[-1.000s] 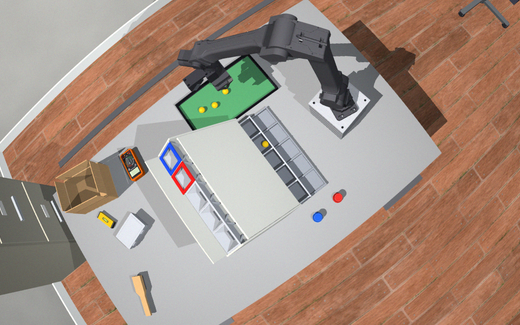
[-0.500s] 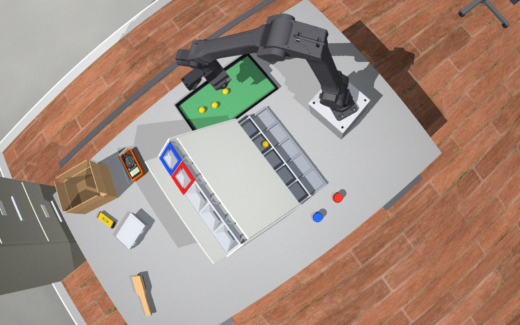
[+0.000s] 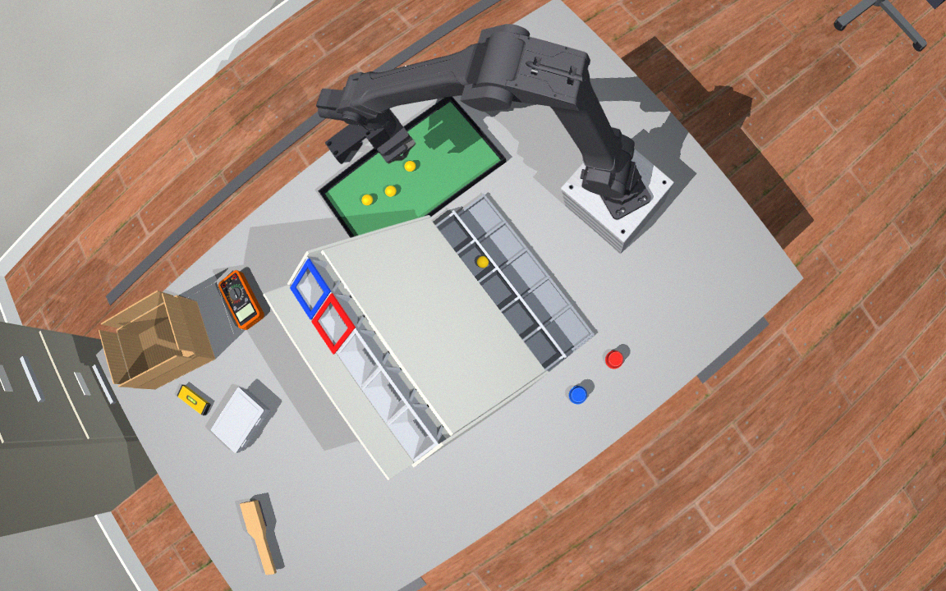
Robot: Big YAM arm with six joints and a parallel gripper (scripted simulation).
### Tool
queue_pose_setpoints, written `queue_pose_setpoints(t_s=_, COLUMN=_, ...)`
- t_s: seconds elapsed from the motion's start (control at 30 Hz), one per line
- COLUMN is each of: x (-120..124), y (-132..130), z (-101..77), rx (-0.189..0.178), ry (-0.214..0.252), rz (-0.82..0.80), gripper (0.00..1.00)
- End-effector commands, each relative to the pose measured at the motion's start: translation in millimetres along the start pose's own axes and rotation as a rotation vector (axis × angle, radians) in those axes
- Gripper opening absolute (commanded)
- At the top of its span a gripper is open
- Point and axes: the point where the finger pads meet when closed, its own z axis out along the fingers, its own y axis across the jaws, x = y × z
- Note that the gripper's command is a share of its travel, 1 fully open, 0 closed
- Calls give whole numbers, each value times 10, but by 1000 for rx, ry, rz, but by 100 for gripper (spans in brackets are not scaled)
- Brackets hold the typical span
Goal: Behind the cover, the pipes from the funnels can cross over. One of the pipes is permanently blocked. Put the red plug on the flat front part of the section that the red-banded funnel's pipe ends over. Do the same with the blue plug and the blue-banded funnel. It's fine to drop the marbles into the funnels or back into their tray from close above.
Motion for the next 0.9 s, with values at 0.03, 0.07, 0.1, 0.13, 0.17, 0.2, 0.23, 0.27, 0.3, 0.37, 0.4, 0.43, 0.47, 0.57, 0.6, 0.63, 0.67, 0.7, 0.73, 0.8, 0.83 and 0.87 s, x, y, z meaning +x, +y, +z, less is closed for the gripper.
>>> queue_pose_setpoints(t_s=0.03, x=-10, y=-44, z=386, rx=7, ry=-9, rz=-6, gripper=80)
queue_pose_setpoints(t_s=0.07, x=-9, y=-38, z=464, rx=10, ry=-11, rz=-7, gripper=80)
queue_pose_setpoints(t_s=0.1, x=-7, y=-32, z=542, rx=13, ry=-14, rz=-8, gripper=80)
queue_pose_setpoints(t_s=0.13, x=-6, y=-26, z=620, rx=16, ry=-16, rz=-9, gripper=80)
queue_pose_setpoints(t_s=0.17, x=-5, y=-20, z=699, rx=19, ry=-19, rz=-10, gripper=80)
queue_pose_setpoints(t_s=0.2, x=-4, y=-14, z=777, rx=22, ry=-21, rz=-11, gripper=80)
queue_pose_setpoints(t_s=0.23, x=-2, y=-8, z=855, rx=25, ry=-24, rz=-12, gripper=80)
queue_pose_setpoints(t_s=0.27, x=-1, y=-2, z=933, rx=29, ry=-26, rz=-13, gripper=80)
queue_pose_setpoints(t_s=0.3, x=0, y=4, z=1011, rx=32, ry=-29, rz=-14, gripper=80)
queue_pose_setpoints(t_s=0.37, x=0, y=4, z=1011, rx=32, ry=-29, rz=-14, gripper=80)
queue_pose_setpoints(t_s=0.4, x=0, y=4, z=1011, rx=32, ry=-29, rz=-14, gripper=80)
queue_pose_setpoints(t_s=0.43, x=1, y=5, z=1010, rx=33, ry=-29, rz=-13, gripper=80)
queue_pose_setpoints(t_s=0.47, x=1, y=5, z=1010, rx=33, ry=-30, rz=-13, gripper=80)
queue_pose_setpoints(t_s=0.57, x=2, y=7, z=1009, rx=34, ry=-31, rz=-12, gripper=80)
queue_pose_setpoints(t_s=0.6, x=2, y=7, z=1009, rx=35, ry=-31, rz=-11, gripper=80)
queue_pose_setpoints(t_s=0.63, x=3, y=8, z=1009, rx=35, ry=-31, rz=-11, gripper=80)
queue_pose_setpoints(t_s=0.67, x=3, y=8, z=1008, rx=36, ry=-31, rz=-10, gripper=80)
queue_pose_setpoints(t_s=0.7, x=3, y=9, z=1008, rx=36, ry=-32, rz=-10, gripper=80)
queue_pose_setpoints(t_s=0.73, x=4, y=9, z=1008, rx=37, ry=-32, rz=-9, gripper=80)
queue_pose_setpoints(t_s=0.8, x=4, y=10, z=1007, rx=38, ry=-33, rz=-8, gripper=80)
queue_pose_setpoints(t_s=0.83, x=5, y=11, z=1007, rx=38, ry=-33, rz=-8, gripper=80)
queue_pose_setpoints(t_s=0.87, x=5, y=11, z=1007, rx=39, ry=-33, rz=-7, gripper=80)
